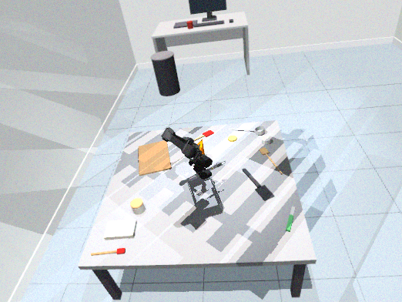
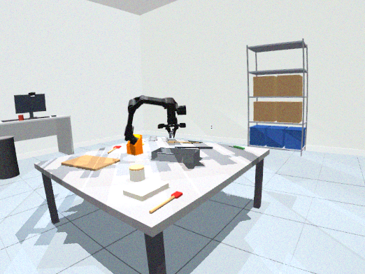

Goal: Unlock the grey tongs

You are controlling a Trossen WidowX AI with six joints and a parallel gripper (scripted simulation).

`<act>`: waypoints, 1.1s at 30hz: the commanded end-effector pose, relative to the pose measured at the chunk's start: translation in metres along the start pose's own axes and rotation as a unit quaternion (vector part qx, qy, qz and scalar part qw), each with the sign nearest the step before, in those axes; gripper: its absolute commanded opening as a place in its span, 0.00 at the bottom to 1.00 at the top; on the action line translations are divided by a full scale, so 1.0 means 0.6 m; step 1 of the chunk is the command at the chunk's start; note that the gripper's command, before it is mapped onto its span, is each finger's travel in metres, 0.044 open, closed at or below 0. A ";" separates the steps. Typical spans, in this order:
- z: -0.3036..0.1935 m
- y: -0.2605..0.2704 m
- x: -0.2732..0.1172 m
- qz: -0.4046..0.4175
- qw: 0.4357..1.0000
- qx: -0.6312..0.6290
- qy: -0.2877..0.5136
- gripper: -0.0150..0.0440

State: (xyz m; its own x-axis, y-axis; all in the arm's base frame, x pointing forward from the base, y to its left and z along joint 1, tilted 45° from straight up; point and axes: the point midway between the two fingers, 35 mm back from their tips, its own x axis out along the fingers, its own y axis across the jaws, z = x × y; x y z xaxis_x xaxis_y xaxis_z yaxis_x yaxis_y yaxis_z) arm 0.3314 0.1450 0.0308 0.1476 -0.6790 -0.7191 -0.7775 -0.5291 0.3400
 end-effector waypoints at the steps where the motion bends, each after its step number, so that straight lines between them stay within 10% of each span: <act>1: -0.003 0.006 -0.025 0.003 1.000 0.005 -0.002 0.00; 33: -0.217 0.156 -0.027 -0.004 0.980 -0.200 -0.012 0.00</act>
State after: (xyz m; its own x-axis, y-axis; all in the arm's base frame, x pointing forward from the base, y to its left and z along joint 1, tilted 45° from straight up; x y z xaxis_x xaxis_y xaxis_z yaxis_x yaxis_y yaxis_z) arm 0.3398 0.0521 0.1417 0.1339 -0.6619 -0.7375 -0.5162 -0.6819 0.5182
